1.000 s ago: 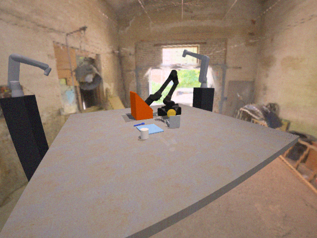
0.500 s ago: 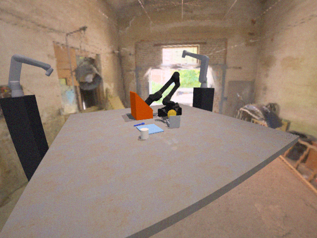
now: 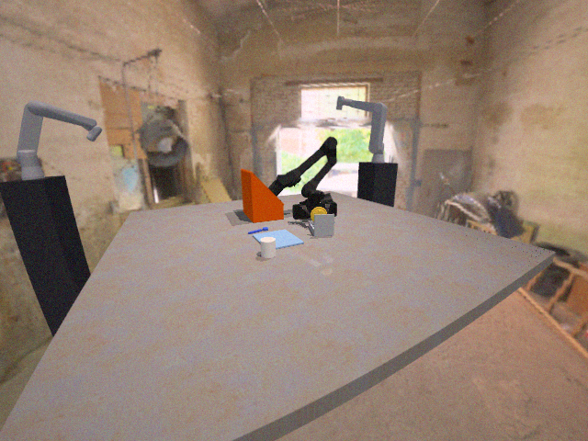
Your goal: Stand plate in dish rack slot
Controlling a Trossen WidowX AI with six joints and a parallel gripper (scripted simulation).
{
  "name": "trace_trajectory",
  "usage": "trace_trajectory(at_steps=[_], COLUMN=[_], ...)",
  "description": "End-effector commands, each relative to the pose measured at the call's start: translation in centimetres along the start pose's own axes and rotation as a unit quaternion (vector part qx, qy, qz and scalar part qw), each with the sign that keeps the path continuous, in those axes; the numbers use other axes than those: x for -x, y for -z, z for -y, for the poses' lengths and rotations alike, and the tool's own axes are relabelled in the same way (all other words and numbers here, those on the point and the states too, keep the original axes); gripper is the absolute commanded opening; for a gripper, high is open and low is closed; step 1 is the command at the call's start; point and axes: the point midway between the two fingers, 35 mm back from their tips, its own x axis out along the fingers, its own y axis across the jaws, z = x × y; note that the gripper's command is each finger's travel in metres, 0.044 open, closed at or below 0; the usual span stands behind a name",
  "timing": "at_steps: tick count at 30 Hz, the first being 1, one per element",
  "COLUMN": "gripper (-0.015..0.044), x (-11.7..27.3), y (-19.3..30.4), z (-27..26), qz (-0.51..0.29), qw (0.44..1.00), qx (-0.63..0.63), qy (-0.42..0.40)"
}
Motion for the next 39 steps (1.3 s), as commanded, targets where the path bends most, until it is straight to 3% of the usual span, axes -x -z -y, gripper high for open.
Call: trace_trajectory(at_steps=[1, 2, 17, 27, 39], gripper=[0.0, 0.0, 0.0394, 0.04, 0.04], x=[0.0, 0.0, 0.0, -0.1, -0.9], y=[0.0, 0.0, 0.0, -0.3, -6.7], z=[0.0, 0.0, 0.0, -0.2, -1.7], qz=[-0.001, -0.001, 0.0, -0.001, -0.005], qw=[1.0, 1.0, 1.0, 1.0, 1.0], qx=[0.003, 0.003, 0.0, 0.0, 0.004], qy=[0.0, 0.0, 0.0, 0.001, 0.011])
